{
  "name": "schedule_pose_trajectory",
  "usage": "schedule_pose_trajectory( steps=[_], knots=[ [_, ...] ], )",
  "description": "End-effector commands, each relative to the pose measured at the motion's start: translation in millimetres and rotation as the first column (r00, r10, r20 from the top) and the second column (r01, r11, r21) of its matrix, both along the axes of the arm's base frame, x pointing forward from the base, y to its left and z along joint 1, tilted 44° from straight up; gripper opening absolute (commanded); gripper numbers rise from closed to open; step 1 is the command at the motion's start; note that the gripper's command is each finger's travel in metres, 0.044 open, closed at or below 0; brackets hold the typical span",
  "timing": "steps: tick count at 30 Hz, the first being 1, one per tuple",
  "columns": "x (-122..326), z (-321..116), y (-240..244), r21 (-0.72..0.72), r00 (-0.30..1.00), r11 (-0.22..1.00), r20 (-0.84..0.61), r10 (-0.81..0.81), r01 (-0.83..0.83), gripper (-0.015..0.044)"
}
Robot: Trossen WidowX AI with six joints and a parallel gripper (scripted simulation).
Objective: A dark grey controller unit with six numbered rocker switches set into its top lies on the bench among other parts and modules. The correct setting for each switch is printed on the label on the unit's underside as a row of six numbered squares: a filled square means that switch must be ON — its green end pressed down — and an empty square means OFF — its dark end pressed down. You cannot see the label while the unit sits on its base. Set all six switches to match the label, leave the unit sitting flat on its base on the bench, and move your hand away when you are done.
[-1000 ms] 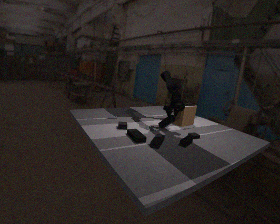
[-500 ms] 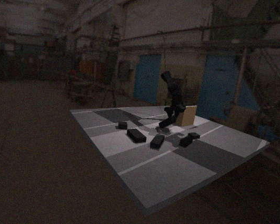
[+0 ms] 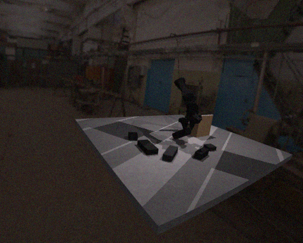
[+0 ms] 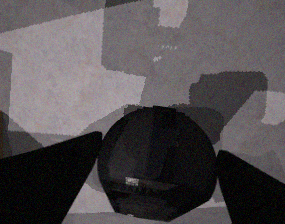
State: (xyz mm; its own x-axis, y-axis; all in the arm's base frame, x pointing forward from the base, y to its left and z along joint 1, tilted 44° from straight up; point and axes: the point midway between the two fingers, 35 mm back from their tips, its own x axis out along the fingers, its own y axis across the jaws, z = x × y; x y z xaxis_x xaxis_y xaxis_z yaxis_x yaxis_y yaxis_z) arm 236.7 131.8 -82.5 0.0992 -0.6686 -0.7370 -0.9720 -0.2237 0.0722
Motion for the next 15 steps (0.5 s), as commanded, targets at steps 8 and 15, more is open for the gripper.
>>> schedule_pose_trajectory(
  steps=[8, 15],
  knots=[
    [-1, -9, -2, -0.007, 1.0, 1.0, -0.001, -0.007, 0.007, 0.0338],
    [-1, -15, -3, -0.007, 1.0, 1.0, 0.0, -0.007, 0.007, 0.0338]
  ],
)
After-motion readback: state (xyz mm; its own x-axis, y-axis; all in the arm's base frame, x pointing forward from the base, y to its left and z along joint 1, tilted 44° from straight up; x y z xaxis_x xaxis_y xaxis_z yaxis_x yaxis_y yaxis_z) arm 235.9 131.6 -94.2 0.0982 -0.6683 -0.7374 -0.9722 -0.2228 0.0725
